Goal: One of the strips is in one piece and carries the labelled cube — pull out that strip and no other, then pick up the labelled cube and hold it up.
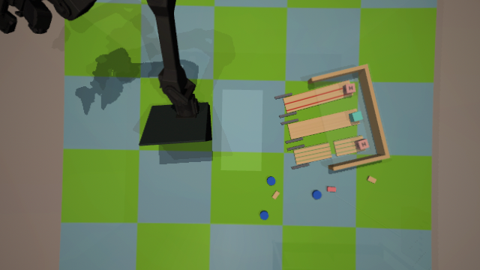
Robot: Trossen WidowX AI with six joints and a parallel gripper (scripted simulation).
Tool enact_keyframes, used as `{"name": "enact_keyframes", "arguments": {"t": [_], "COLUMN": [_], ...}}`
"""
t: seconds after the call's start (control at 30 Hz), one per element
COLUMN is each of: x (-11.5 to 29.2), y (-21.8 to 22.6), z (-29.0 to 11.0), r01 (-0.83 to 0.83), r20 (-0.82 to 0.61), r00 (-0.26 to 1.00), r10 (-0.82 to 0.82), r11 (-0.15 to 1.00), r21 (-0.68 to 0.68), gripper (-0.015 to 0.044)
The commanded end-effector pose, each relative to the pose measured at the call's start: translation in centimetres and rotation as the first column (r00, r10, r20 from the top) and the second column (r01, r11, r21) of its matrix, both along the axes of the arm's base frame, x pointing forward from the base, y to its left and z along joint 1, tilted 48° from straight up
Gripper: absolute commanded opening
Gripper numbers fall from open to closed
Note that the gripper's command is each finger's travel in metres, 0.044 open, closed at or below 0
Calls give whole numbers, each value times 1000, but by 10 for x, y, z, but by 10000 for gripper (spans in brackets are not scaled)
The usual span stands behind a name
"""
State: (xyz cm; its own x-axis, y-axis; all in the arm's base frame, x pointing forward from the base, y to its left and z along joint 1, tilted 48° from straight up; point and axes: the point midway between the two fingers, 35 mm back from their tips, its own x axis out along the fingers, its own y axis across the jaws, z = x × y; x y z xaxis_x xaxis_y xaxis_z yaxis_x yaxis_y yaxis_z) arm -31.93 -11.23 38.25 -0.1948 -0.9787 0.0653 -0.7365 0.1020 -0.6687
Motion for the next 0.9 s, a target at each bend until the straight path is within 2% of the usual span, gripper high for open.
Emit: {"name": "enact_keyframes", "arguments": {"t": [0.0,0.17,0.43,0.63,0.87], "x": [-1,-20,-43,-36,-4], "y": [0,17,110,194,289], "z": [0,-4,-8,-1,6], "r01": [3,96,383,614,825], "r20": [2,63,258,398,550], "r00": [1000,994,902,756,543], "r10": [-3,-93,-347,-520,-634], "r11": [1000,994,918,773,524], "r21": [-1,-46,-104,-156,-211], "gripper": [400,400,400,400,400]}}
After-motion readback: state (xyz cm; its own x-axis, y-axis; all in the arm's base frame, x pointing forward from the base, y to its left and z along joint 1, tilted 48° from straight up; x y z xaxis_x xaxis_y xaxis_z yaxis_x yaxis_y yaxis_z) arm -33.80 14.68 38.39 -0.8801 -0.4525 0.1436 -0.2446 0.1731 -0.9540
